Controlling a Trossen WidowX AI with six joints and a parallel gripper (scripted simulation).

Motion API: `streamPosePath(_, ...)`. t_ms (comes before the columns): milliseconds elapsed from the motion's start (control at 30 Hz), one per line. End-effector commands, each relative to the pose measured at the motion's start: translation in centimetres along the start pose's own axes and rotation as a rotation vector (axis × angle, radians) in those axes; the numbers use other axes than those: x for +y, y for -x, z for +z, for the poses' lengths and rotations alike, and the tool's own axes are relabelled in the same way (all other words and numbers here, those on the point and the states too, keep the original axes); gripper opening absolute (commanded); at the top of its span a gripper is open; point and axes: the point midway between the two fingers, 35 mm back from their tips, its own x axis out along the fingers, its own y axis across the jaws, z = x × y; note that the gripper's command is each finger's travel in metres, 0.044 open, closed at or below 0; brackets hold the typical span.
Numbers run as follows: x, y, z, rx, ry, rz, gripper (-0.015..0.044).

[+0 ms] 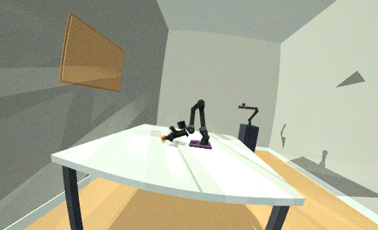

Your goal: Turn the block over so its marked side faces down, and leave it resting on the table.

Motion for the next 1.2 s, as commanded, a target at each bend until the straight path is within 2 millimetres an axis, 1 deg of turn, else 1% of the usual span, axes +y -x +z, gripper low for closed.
streamPosePath(0,-0.11,0.24,-0.2,-0.003,0.004,-0.005,0.0)
streamPosePath(300,-0.11,0.24,-0.2,-0.003,0.004,-0.005,0.0)
streamPosePath(867,-0.11,0.24,-0.2,-0.003,0.004,-0.005,0.044)
streamPosePath(1167,-0.11,0.24,-0.2,-0.003,0.004,-0.005,0.044)
